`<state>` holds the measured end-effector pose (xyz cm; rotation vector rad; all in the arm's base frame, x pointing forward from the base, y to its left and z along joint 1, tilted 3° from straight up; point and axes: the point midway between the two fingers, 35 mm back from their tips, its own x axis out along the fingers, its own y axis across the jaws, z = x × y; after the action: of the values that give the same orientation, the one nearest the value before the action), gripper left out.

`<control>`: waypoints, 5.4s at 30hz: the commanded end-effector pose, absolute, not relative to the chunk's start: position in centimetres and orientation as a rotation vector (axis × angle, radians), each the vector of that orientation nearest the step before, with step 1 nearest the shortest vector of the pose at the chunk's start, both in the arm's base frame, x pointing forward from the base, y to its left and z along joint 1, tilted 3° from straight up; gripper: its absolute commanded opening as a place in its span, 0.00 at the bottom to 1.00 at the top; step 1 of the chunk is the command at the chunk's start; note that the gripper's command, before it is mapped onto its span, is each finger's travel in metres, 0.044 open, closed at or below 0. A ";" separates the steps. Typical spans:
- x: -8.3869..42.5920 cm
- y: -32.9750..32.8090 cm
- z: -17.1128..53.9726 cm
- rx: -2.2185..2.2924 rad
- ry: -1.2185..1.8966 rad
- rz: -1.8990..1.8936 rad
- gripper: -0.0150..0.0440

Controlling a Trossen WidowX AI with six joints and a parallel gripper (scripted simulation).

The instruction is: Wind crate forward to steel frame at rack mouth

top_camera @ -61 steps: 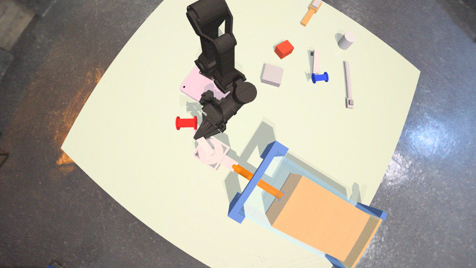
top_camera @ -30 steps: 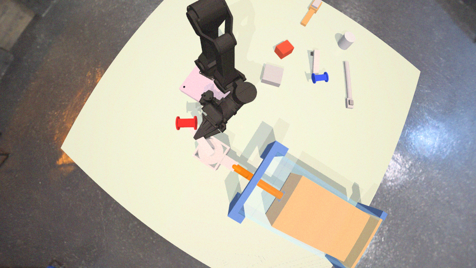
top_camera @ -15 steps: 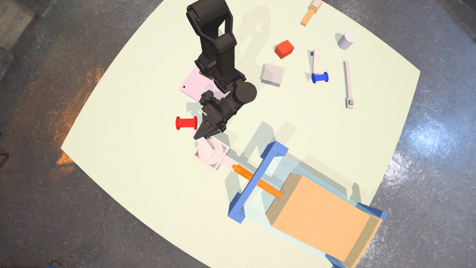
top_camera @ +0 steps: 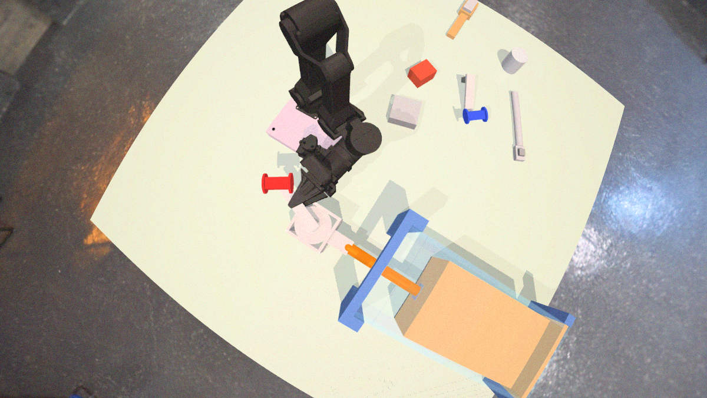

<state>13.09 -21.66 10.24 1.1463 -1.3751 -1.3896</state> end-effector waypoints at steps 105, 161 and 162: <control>14.4 -17.3 9.3 1.286 -1.350 -1.274 0.66; 13.5 -15.2 20.8 1.345 -1.322 -1.123 0.66; 13.5 -15.2 20.8 1.345 -1.322 -1.123 0.66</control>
<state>13.45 -15.16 20.80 1.3438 -1.3211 -1.1237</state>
